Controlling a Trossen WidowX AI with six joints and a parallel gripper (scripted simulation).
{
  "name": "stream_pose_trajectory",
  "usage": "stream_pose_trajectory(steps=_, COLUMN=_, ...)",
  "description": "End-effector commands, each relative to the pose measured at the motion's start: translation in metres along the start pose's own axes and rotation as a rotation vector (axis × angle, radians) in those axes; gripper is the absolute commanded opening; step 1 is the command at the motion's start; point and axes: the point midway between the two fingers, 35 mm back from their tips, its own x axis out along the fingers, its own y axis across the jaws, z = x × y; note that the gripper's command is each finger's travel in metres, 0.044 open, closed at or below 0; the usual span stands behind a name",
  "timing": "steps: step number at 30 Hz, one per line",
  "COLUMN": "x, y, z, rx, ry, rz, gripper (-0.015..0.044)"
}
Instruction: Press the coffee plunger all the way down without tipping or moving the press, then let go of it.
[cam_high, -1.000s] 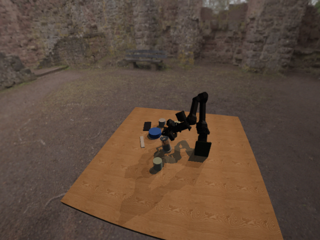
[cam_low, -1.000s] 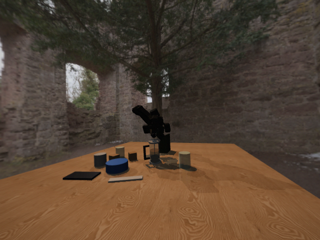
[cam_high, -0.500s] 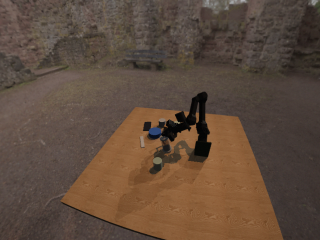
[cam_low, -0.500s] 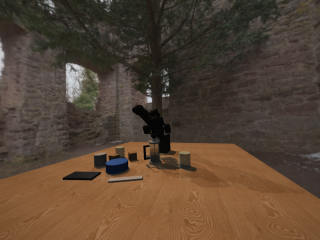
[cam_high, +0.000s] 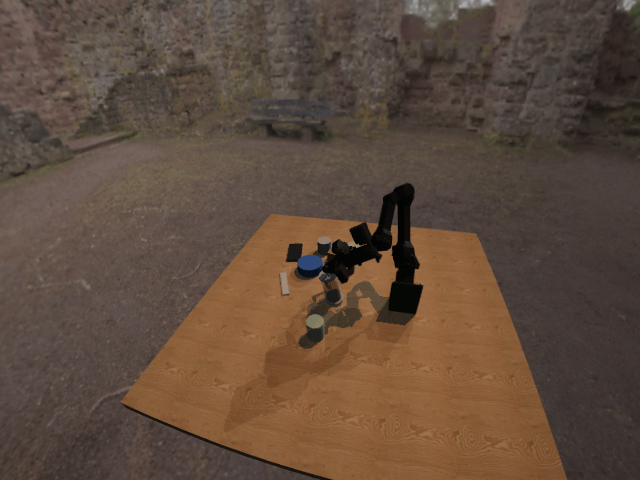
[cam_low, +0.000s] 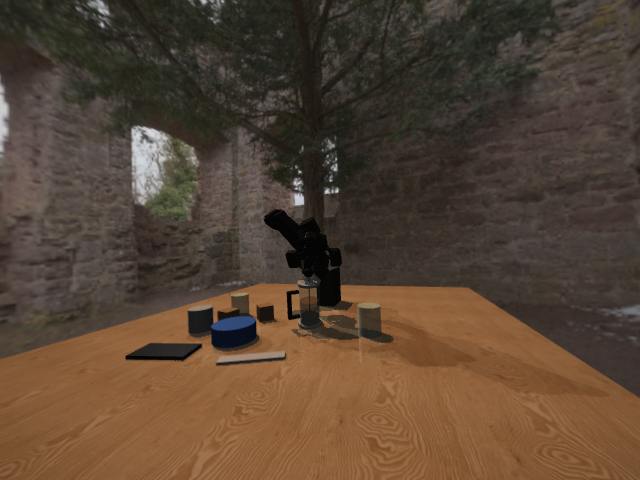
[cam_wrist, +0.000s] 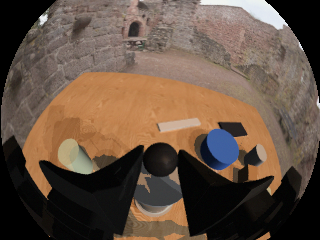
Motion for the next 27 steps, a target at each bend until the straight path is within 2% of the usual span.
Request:
stream_pose_trajectory(steps=1, x=0.000, y=0.000, z=0.000, rx=0.000, ry=0.001, rz=0.000, gripper=0.0119)
stream_pose_trajectory(steps=5, x=0.000, y=0.000, z=0.000, rx=0.000, ry=0.001, rz=0.000, gripper=0.0119)
stream_pose_trajectory(steps=17, x=0.000, y=0.000, z=0.000, rx=0.000, ry=0.001, rz=0.000, gripper=0.0434)
stream_pose_trajectory(steps=23, x=-0.004, y=0.002, z=0.005, rx=0.001, ry=0.007, rz=0.004, gripper=0.0440)
stream_pose_trajectory(steps=27, x=-0.023, y=0.005, z=0.024, rx=0.000, ry=0.020, rz=0.012, gripper=0.0440)
